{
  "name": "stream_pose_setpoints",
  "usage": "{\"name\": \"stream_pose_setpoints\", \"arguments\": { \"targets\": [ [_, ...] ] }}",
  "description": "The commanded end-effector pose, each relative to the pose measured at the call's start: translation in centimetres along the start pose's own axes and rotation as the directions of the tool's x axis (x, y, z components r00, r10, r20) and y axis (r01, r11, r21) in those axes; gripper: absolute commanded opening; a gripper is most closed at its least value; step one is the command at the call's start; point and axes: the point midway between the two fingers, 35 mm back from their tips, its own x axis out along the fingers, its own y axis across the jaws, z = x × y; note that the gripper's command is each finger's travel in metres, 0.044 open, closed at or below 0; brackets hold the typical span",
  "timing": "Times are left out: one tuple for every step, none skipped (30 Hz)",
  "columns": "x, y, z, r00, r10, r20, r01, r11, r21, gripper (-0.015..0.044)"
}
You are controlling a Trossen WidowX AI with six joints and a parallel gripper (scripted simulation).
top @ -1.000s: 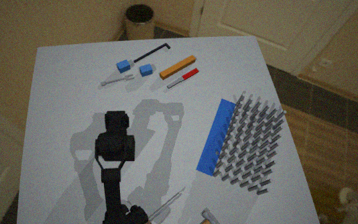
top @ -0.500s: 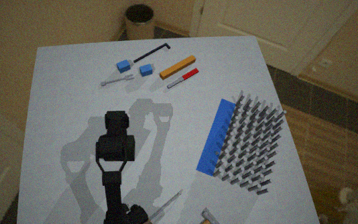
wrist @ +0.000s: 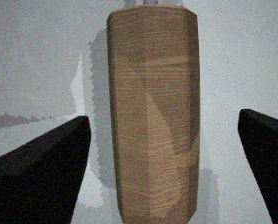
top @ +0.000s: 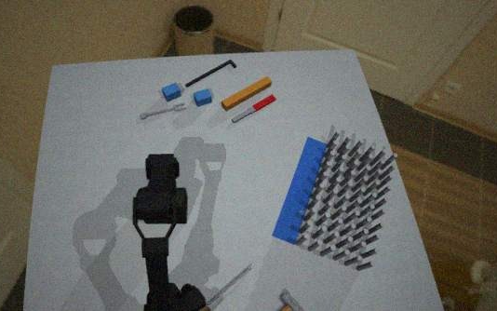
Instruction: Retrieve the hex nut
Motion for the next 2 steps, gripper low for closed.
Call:
{"name": "stream_pose_setpoints", "arguments": {
  "targets": [
    [-0.06,-0.05,0.0,1.0,-0.001,0.0,0.001,1.0,-0.001,0.042],
    [-0.06,-0.05,0.0,1.0,-0.001,0.0,0.001,1.0,-0.001,0.044]
  ]
}}
